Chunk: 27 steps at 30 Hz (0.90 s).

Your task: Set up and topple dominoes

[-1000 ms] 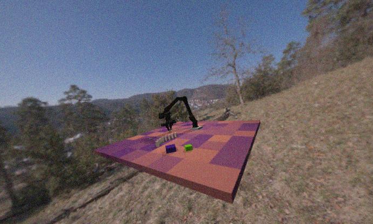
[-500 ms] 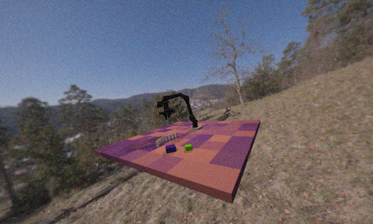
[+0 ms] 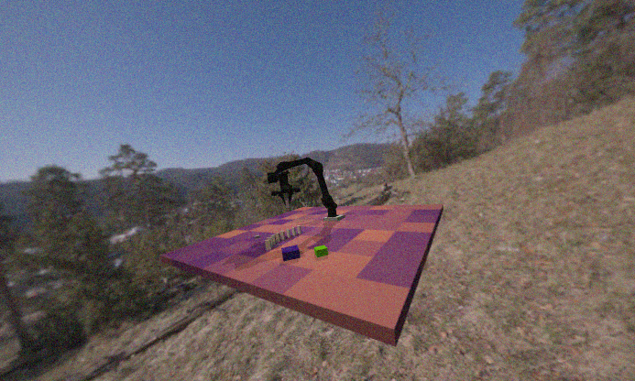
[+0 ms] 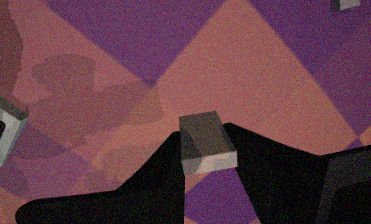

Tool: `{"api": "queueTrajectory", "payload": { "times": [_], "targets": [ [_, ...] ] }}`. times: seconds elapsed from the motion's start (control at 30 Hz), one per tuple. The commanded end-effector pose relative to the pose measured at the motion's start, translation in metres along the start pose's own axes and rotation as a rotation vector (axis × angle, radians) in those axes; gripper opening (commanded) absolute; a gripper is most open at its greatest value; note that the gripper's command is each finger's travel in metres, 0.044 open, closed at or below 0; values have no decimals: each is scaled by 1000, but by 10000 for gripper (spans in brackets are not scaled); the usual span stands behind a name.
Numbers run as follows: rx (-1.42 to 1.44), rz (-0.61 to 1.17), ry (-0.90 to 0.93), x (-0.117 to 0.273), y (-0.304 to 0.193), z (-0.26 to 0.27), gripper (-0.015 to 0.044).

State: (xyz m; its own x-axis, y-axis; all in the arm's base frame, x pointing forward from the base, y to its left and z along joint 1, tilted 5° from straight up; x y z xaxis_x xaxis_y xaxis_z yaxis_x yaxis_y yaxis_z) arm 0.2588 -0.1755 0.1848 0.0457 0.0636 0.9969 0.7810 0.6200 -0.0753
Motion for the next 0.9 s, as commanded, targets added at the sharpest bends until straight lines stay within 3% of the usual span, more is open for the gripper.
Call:
{"api": "queueTrajectory", "payload": {
  "times": [0.0,0.53,0.87],
  "targets": [
    [-373,-9,-2,1,57,24,107],
    [-1121,-9,17,2,145,93,107],
    [-1139,-8,17,2,147,95,107]
  ]
}}
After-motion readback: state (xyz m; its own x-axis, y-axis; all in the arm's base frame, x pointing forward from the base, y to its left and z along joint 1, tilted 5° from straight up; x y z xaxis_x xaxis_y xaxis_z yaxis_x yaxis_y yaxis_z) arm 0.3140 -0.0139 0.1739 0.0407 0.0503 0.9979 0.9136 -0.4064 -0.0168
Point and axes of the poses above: the point midway between the two fingers, 35 mm back from their tips, its own x axis back along the fingers, its own z axis across the jaws, y = z × x, the point moved 1 cm from there along x, back along the fingers, and after that the axes turned 12 degrees about -x, right-handed, at the moved point
